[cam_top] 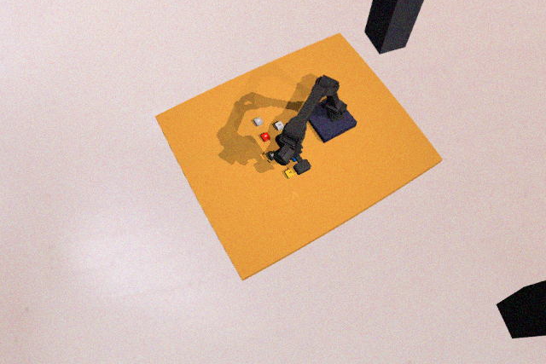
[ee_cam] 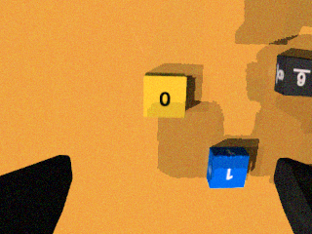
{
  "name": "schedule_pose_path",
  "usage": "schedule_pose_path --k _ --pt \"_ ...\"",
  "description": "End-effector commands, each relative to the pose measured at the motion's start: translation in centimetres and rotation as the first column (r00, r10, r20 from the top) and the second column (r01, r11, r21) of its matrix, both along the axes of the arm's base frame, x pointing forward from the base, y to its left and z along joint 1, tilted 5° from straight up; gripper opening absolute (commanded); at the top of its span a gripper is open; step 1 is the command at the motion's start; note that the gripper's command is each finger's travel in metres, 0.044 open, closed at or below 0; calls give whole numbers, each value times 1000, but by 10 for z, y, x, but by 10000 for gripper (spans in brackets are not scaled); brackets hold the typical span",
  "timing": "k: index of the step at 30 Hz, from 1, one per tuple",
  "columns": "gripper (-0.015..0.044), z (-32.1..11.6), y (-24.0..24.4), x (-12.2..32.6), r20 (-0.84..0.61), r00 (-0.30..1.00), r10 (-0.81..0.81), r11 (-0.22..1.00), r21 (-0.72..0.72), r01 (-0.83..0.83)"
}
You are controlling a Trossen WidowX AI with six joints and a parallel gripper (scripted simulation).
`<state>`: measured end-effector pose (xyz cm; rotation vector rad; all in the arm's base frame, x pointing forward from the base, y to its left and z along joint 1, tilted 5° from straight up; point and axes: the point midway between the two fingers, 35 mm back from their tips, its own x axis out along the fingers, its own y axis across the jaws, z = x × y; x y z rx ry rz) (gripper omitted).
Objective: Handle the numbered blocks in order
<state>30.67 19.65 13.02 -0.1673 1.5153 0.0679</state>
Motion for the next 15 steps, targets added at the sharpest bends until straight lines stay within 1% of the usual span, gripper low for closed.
schedule_pose_path --k 1,4,9,11,15 --pt "400 0 0 0 -2 1000 -4 1000 0 4" --pt "400 1 -9 5 -1 1000 -4 1000 0 4" --pt "400 7 -82 38 1 1000 -4 1000 -6 4" --pt "400 9 -103 43 2 1000 -4 1000 -8 4" --pt "400 9 -105 44 2 1000 -4 1000 -8 4"
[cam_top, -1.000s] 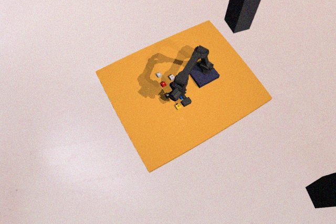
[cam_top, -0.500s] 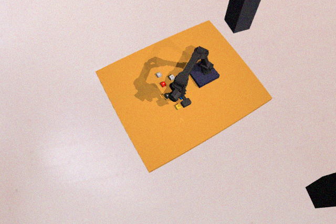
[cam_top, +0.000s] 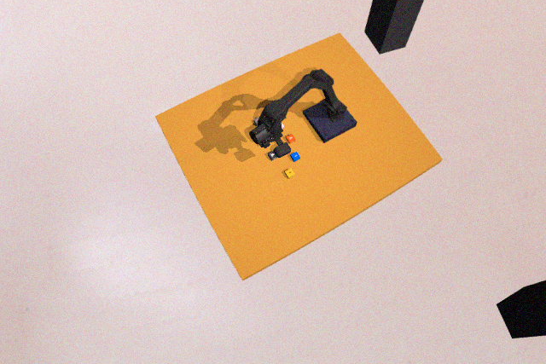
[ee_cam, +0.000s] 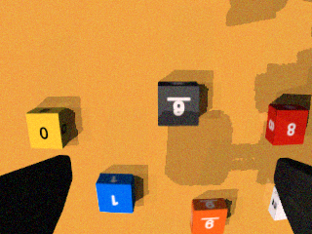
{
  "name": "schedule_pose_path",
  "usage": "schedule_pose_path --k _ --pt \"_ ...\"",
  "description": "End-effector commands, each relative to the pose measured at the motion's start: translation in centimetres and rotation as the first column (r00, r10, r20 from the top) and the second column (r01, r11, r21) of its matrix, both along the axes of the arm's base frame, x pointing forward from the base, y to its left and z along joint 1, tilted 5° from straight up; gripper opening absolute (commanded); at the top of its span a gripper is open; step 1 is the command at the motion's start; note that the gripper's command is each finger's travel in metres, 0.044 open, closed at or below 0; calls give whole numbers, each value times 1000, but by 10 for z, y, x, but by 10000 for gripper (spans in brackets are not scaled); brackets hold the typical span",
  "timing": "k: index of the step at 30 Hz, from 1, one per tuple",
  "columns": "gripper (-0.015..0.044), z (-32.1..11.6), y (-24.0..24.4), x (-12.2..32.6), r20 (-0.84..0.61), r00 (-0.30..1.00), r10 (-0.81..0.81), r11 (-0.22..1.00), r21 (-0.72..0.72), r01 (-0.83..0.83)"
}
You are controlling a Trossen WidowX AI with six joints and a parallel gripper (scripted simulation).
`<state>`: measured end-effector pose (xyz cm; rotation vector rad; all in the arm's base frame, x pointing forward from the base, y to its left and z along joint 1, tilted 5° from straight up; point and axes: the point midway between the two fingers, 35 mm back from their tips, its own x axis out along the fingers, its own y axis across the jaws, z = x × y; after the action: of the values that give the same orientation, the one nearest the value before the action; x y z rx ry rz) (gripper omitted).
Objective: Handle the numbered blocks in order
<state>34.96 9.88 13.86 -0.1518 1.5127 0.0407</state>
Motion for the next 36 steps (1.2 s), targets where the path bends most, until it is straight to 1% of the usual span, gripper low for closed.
schedule_pose_path --k 1,18,20,23,25,36 --pt "400 1 -8 1 -3 1000 24 1000 -1 -24" --pt "400 1 -10 2 -3 1000 24 1000 -2 -24" --pt "400 3 -31 4 -3 1000 24 1000 -3 -24" --pt "400 6 -80 4 -3 1000 24 1000 -7 -24" --pt "400 8 -100 2 -2 1000 23 1000 -9 -24" --pt "400 8 -102 2 -2 1000 23 1000 -9 -24"
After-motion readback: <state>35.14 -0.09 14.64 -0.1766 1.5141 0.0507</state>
